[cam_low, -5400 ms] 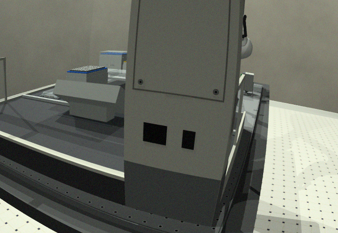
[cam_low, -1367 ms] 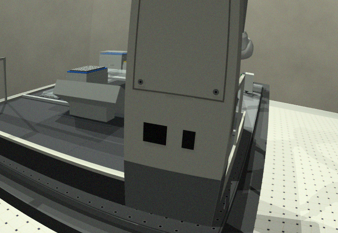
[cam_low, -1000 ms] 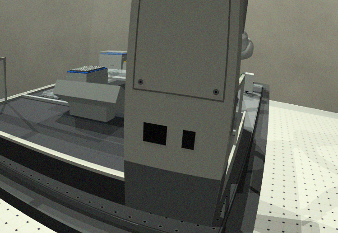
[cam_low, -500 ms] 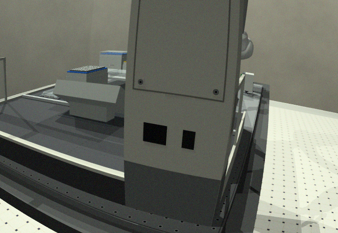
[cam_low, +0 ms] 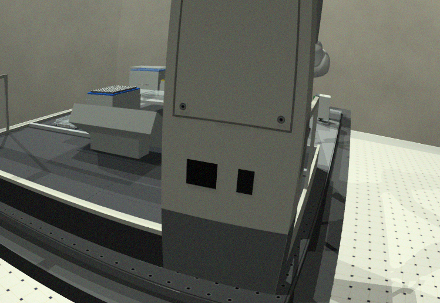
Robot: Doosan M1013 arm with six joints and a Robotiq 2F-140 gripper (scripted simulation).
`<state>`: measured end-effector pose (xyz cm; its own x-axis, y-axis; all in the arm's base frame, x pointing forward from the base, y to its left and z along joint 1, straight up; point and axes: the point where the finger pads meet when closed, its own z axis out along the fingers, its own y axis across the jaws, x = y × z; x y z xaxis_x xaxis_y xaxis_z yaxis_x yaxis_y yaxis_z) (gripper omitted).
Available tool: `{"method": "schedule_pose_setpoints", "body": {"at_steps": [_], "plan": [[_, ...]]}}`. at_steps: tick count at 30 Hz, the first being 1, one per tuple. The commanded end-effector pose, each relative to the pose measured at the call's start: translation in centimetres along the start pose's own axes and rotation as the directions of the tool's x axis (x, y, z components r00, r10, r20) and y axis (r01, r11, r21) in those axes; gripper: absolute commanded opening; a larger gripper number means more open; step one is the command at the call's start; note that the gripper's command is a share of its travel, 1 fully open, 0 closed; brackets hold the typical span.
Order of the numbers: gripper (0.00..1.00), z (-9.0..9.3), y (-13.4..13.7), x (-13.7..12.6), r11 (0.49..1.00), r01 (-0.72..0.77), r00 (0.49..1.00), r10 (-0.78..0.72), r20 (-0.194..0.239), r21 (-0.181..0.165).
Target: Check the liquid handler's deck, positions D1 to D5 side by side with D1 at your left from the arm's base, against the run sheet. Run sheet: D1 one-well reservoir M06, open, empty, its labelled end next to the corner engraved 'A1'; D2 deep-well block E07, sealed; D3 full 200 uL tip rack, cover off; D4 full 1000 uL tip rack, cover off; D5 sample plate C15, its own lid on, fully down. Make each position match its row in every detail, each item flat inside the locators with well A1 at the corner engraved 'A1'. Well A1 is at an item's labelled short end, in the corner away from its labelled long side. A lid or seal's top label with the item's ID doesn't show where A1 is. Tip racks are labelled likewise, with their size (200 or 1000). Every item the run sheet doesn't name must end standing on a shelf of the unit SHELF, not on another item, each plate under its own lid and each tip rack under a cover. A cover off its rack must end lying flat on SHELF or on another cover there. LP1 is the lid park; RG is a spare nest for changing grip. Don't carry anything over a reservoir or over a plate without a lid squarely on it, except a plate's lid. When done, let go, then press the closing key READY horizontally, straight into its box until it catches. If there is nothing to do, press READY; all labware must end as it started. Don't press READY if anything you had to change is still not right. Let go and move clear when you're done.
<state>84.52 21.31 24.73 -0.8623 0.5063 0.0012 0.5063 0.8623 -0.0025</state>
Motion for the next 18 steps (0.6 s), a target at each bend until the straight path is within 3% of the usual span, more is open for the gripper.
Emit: {"method": "schedule_pose_setpoints", "body": {"at_steps": [1, 18], "plan": [[0.1, -0.13, 0.02, -0.01, 0.998, -0.057, 0.998, 0.057, 0.001, -0.001], [0.1, -0.13, 0.02, -0.01, 0.937, -0.35, 0.937, 0.35, 0.001, -0.001]]}}
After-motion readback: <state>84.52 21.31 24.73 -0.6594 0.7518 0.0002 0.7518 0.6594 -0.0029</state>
